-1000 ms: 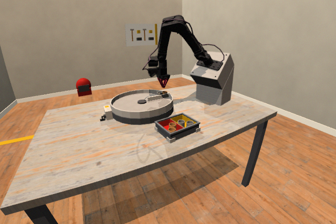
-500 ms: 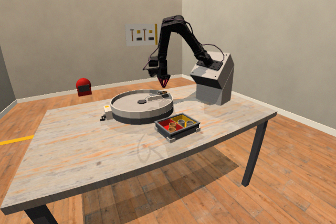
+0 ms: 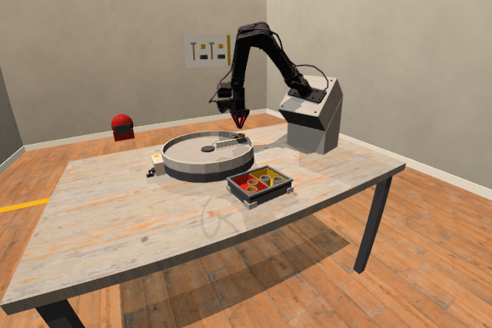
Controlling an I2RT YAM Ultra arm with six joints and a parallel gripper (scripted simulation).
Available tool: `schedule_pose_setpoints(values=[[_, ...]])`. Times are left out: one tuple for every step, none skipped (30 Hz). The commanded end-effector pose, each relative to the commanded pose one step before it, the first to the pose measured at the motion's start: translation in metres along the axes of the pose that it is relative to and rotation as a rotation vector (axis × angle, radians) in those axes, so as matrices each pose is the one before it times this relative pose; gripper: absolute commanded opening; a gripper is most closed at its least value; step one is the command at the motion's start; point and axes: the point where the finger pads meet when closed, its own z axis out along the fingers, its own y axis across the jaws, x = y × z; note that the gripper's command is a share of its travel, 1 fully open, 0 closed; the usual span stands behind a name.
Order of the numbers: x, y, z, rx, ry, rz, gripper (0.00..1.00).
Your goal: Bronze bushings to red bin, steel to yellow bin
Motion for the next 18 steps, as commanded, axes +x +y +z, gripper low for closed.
schedule_pose_setpoints(values=[[-0.00807, -0.00486, -0.00930, 0.01593, -0.03208, 0.00048, 0.14], [0.00000, 0.00000, 0.00000, 0.00000, 0.00000, 0.00000, 0.14], [0.00000, 0.00000, 0.00000, 0.00000, 0.00000, 0.00000, 0.14], [0.00000, 0.00000, 0.00000, 0.00000, 0.00000, 0.00000, 0.14], [0.00000, 0.00000, 0.00000, 0.00000, 0.00000, 0.00000, 0.14], [0.00000, 0.00000, 0.00000, 0.00000, 0.00000, 0.00000, 0.14], [0.00000, 0.00000, 0.00000, 0.00000, 0.00000, 0.00000, 0.14], [0.00000, 0.00000, 0.00000, 0.00000, 0.00000, 0.00000, 0.14], [0.00000, 0.00000, 0.00000, 0.00000, 0.00000, 0.00000, 0.14], [0.00040, -0.00061, 0.00124, 0.00016, -0.00028, 0.00131, 0.14], [0.00735, -0.00099, 0.00732, -0.00828, 0.01664, 0.01667, 0.14], [0.00231, 0.00571, 0.00751, -0.00889, 0.01466, -0.00900, 0.14], [0.00220, -0.00021, 0.00466, 0.00388, 0.00608, 0.00241, 0.14], [0.00055, 0.00034, 0.00481, -0.00053, 0.00113, 0.00090, 0.14], [-0.00049, -0.00009, 0.00410, 0.00044, -0.00065, -0.00052, 0.14], [0.00000, 0.00000, 0.00000, 0.00000, 0.00000, 0.00000, 0.14], [0.00000, 0.00000, 0.00000, 0.00000, 0.00000, 0.00000, 0.14], [-0.00038, -0.00160, 0.00215, 0.00349, -0.00189, 0.00216, 0.14]])
